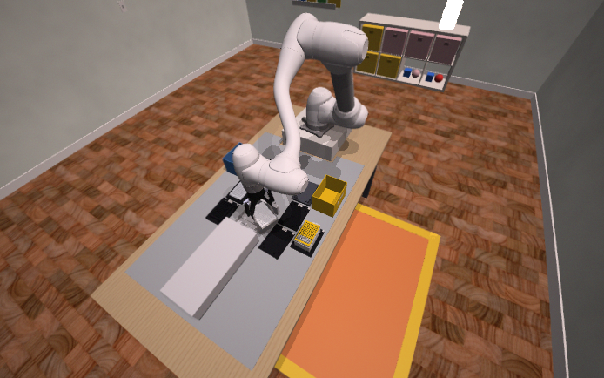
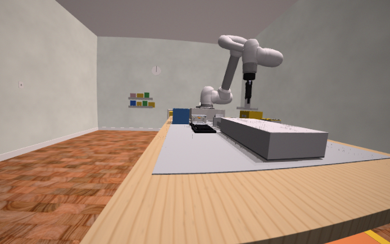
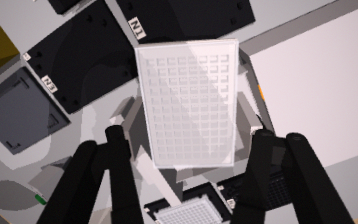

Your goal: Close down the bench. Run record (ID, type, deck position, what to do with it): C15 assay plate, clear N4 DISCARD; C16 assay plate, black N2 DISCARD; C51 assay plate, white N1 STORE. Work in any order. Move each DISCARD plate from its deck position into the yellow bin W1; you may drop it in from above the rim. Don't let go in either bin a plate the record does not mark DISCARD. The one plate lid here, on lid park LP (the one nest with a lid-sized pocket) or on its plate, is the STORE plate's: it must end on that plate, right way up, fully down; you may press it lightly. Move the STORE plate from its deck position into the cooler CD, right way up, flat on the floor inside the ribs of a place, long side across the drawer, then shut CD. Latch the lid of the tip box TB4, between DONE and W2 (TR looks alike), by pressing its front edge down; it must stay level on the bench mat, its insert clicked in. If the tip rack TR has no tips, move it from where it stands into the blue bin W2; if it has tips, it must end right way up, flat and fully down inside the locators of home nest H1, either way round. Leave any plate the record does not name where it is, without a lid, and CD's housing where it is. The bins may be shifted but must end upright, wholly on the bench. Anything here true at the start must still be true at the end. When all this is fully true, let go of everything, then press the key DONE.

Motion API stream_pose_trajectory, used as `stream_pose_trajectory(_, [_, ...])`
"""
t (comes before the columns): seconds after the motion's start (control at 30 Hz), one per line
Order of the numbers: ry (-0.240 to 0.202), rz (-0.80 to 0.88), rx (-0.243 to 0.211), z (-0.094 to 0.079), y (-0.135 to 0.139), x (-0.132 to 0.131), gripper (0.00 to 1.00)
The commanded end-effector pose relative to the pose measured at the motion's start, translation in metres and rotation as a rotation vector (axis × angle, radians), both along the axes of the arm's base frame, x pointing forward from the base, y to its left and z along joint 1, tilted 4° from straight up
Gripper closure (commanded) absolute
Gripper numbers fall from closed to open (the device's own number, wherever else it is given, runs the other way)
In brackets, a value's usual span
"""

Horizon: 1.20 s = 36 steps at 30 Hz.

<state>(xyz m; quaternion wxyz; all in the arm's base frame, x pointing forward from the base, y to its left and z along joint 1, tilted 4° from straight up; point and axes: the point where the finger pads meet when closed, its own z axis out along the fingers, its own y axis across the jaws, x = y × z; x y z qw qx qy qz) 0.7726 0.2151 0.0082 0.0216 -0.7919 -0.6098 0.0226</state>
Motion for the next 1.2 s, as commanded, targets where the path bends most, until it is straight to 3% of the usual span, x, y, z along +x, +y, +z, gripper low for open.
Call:
stream_pose_trajectory(0.0, [-0.004,0.130,0.014,0.001,-0.014,-0.002,1.00])
stream_pose_trajectory(0.33, [-0.006,0.386,0.030,0.001,-0.035,-0.006,1.00])
stream_pose_trajectory(1.17, [-0.006,0.386,0.030,0.001,-0.095,-0.019,1.00])
